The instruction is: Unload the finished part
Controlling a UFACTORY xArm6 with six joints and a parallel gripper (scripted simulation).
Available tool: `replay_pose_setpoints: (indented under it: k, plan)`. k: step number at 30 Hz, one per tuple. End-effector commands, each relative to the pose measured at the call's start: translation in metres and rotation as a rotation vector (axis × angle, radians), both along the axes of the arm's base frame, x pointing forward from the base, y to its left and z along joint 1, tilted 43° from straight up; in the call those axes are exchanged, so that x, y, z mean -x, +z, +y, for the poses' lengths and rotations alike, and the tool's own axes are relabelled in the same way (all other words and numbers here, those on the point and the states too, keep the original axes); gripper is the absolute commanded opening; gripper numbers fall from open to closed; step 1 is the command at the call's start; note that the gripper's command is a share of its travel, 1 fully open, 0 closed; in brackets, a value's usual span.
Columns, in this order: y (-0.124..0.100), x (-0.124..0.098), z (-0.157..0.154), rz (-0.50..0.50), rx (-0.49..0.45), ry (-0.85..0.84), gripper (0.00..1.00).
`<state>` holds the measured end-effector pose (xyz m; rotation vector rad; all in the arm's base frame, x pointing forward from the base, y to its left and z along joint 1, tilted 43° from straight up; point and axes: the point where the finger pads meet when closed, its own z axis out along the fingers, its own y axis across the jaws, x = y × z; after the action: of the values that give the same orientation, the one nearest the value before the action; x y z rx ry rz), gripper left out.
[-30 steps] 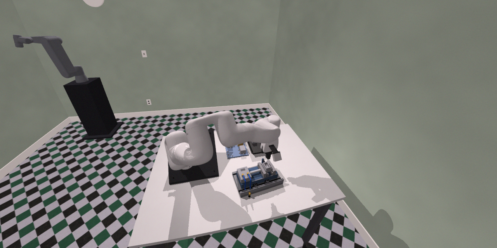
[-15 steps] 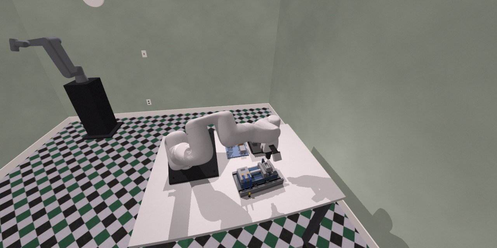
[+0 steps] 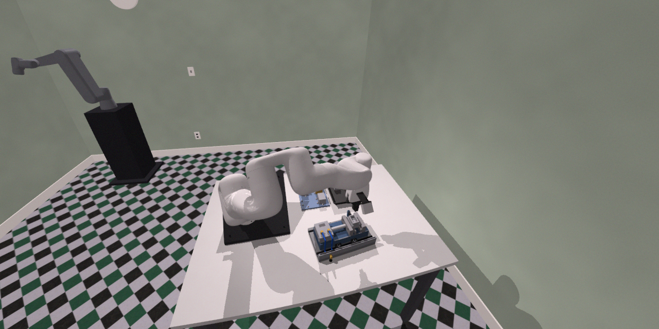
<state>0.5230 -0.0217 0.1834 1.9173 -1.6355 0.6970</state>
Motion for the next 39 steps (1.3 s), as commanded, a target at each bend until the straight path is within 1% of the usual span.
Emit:
replay_pose_setpoints:
  k: [1, 2, 3, 39]
  plan:
    - [0.0014, -0.0009, 0.0010, -0.003, -0.001, 0.002, 0.00]
    - [0.0014, -0.0009, 0.0010, -0.003, -0.001, 0.002, 0.00]
    - [0.0014, -0.0009, 0.0010, -0.003, -0.001, 0.002, 0.69]
    - [0.0013, -0.0009, 0.0010, -0.003, -0.001, 0.002, 0.69]
